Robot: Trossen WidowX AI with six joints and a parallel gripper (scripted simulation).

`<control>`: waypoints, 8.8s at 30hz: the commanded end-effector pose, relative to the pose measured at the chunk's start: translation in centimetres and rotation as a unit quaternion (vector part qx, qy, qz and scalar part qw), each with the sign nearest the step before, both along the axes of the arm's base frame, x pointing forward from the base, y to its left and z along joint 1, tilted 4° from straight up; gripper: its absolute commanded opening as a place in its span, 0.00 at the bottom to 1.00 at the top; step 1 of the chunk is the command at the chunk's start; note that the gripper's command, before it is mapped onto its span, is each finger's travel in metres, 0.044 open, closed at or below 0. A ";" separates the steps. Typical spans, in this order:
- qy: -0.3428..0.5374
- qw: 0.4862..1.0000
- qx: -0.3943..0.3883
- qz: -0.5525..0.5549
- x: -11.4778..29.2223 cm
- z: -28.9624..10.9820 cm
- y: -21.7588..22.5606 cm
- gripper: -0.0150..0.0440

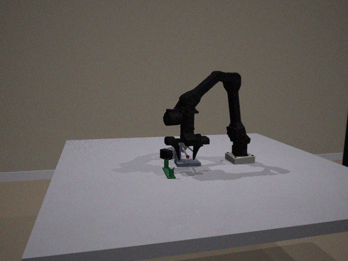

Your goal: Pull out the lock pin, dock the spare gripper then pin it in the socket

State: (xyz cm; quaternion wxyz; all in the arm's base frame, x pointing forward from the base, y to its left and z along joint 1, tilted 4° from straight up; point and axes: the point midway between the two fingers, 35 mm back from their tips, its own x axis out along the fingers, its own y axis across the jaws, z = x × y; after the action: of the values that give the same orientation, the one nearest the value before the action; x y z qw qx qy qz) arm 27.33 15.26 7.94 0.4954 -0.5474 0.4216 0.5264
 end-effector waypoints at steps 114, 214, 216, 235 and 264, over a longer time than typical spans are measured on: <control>0.030 0.995 0.096 0.002 -0.9 1.9 6.5 0.25; 0.040 0.995 0.091 0.004 6.1 2.3 13.6 0.25; 0.039 0.995 0.092 0.004 6.1 2.0 13.6 0.25; 0.036 0.995 0.094 0.004 6.4 -0.9 13.8 0.25; 0.042 0.995 0.090 0.004 6.0 0.4 13.6 0.59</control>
State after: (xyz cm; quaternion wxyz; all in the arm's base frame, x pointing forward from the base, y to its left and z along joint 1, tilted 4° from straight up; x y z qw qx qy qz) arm 33.38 28.82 7.39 0.5201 -0.4790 0.3941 0.5871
